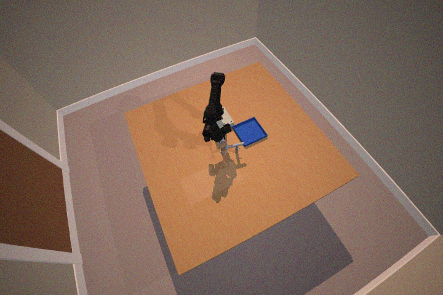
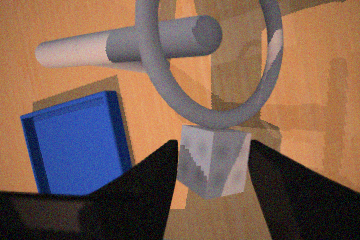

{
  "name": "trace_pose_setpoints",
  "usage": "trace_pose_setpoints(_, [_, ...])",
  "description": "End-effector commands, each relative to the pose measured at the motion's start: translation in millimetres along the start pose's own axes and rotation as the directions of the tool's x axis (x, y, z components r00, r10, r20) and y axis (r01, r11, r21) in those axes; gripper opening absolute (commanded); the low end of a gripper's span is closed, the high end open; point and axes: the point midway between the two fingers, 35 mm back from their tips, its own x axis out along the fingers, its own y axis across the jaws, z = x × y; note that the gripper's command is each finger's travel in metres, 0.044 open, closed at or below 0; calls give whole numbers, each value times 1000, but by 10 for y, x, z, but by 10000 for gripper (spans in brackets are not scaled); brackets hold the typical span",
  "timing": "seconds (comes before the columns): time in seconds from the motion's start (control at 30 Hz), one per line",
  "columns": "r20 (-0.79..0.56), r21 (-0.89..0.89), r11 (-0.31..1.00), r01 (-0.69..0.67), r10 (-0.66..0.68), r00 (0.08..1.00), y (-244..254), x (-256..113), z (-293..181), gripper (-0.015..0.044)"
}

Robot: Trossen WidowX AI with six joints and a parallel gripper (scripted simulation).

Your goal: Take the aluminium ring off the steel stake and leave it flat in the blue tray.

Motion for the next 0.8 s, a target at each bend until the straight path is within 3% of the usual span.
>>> trace_pose_setpoints(0.0, [3,0,1000,-6,6,1000,-37,-17,12,0])
trace_pose_setpoints(0.77, [3,0,1000,-4,4,1000,-191,-65,22,0])
